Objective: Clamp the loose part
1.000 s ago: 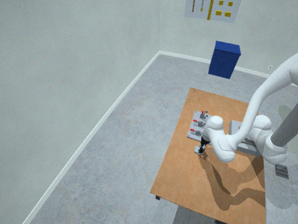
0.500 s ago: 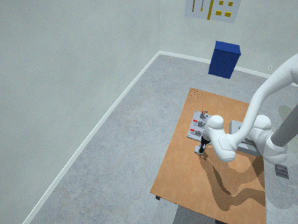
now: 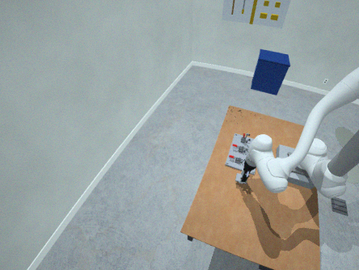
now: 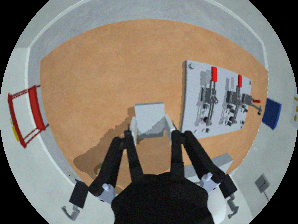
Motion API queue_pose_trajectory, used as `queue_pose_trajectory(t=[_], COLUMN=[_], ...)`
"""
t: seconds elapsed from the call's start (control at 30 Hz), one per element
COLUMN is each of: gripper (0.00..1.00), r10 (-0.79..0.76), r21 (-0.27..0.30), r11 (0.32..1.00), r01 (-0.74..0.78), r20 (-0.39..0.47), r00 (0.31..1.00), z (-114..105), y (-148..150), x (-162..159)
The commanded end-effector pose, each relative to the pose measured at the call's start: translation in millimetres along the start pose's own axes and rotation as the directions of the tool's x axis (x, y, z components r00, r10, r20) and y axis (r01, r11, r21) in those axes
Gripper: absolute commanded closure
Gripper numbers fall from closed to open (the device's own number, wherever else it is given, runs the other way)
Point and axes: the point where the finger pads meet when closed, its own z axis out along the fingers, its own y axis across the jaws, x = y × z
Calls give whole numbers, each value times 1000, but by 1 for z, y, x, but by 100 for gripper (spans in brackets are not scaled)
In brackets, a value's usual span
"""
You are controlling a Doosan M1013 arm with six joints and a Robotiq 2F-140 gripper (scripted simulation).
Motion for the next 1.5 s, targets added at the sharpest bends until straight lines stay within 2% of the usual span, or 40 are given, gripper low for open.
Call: queue_pose_trajectory(t=[0.0, 0.17, 0.23, 0.67, 1.47], gripper=[90, 90, 90, 90, 90], r10=[0, 0, 0, 0, 0], r21=[0, 0, 0, 0, 0], r11=[1000, 1000, 1000, 1000, 1000], r01=[0, 0, 0, 0, 0], r20=[0, 0, 0, 0, 0], r00=[1000, 1000, 1000, 1000, 1000], z=[-12, -32, -32, -71, -76], y=[0, 0, 0, 0, 0], x=[0, 0, 0, 0, 0])
